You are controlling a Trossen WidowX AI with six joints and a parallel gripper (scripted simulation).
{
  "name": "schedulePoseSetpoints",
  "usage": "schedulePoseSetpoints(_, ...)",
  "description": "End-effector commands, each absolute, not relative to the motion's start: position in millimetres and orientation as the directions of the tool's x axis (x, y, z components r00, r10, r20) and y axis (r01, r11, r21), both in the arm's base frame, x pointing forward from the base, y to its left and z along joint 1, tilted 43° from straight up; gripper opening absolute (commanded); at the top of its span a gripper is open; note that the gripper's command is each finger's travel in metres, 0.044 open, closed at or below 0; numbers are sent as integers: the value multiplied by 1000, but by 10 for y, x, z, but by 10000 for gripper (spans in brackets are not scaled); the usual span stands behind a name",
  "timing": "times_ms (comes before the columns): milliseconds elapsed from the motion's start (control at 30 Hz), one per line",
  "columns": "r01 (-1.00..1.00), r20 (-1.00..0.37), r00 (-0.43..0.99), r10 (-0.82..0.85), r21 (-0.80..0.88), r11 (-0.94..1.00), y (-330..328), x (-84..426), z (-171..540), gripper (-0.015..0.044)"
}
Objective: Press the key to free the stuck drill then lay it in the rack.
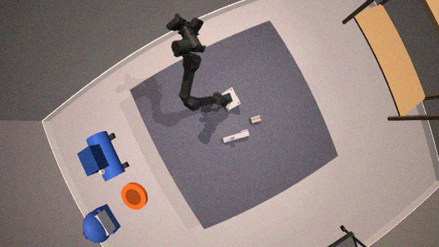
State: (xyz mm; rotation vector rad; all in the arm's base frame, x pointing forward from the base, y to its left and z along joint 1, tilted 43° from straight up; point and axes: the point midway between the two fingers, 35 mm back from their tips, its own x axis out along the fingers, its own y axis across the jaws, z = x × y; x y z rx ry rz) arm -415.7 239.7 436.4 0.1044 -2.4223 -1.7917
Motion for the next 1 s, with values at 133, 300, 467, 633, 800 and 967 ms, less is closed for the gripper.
schedulePoseSetpoints(133, 9, -83, -958, 273, 948, 318, 3466, -3471, 3893, 0)
schedulePoseSetpoints(300, -7, -177, -868, 464, 939, 345, 3903, -2969, 3625, 0)
schedulePoseSetpoints(467, -50, -298, -726, 620, 922, 384, 4303, -2323, 3293, 0)
schedulePoseSetpoints(633, -98, -433, -532, 727, 885, 455, 4563, -1545, 2933, 0)
schedulePoseSetpoints(800, -136, -572, -314, 758, 817, 560, 4627, -727, 2560, 0)
schedulePoseSetpoints(967, -149, -697, -98, 710, 716, 682, 4490, 76, 2215, 0)
